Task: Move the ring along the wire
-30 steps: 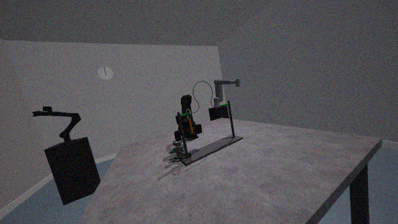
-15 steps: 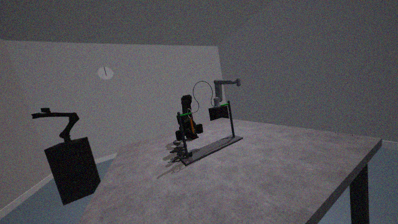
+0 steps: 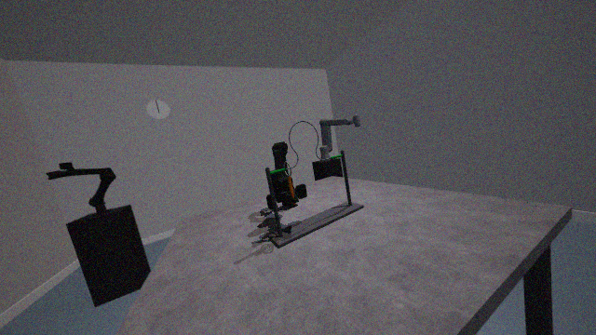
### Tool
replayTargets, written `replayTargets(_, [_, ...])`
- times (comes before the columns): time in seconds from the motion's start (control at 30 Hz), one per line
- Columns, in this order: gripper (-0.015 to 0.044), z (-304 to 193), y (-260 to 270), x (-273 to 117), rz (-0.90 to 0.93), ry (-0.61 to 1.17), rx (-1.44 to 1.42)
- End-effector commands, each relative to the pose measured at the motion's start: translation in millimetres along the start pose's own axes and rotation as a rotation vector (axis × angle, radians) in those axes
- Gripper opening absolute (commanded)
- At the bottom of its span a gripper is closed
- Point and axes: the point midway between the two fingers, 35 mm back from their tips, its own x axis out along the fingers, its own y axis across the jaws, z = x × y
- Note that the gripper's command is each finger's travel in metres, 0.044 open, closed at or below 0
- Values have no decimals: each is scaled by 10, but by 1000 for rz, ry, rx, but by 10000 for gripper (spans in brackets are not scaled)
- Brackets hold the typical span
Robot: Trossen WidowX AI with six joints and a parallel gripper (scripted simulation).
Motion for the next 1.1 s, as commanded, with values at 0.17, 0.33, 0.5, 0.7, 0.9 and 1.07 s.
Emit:
replayTargets(0.17, [-150, 5, 124, -2, 0, -3, 30])
replayTargets(0.33, [-150, 7, 217, -1, 3, -4, 64])
replayTargets(0.5, [-150, 12, 314, 0, 7, -5, 108])
replayTargets(0.7, [-150, 33, 484, 1, 15, -7, 194])
replayTargets(0.9, [-150, 83, 681, 0, 25, -8, 307])
replayTargets(1.07, [-150, 147, 849, -4, 34, -10, 411])
